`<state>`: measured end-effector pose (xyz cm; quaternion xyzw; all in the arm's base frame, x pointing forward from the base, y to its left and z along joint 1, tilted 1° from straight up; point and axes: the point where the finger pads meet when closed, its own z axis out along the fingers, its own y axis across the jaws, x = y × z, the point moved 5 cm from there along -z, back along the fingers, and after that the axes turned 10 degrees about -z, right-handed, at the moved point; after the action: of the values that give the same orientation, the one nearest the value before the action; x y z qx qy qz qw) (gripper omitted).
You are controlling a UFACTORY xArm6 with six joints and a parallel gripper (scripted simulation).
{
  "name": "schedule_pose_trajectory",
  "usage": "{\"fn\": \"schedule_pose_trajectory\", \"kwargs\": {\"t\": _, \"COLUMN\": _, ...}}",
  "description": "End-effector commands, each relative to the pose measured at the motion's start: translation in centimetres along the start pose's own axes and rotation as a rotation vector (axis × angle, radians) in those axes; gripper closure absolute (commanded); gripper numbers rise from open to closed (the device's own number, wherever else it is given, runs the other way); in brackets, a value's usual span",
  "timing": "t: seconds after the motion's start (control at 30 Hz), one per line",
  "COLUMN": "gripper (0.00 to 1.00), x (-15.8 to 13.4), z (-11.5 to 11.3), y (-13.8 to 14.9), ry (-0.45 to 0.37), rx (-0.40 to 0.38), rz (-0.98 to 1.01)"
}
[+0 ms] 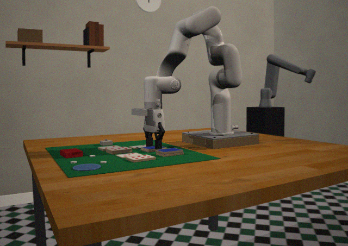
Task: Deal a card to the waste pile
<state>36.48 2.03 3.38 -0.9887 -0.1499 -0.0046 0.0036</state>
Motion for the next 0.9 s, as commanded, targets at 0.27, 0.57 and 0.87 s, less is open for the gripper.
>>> {"fn": "schedule_pose_trajectory", "kwargs": {"t": 0.27, "gripper": 0.13, "x": 0.13, "z": -0.07, "y": 0.03, "ry": 0.004, "rx": -0.001, "rz": 0.000}}
{"fn": "schedule_pose_trajectory", "kwargs": {"t": 0.57, "gripper": 0.13, "x": 0.13, "z": -0.07, "y": 0.03, "ry": 0.004, "rx": -0.001, "rz": 0.000}}
{"fn": "schedule_pose_trajectory", "kwargs": {"t": 0.87, "gripper": 0.13, "x": 0.13, "z": -0.07, "y": 0.03, "ry": 0.004, "rx": -0.001, "rz": 0.000}}
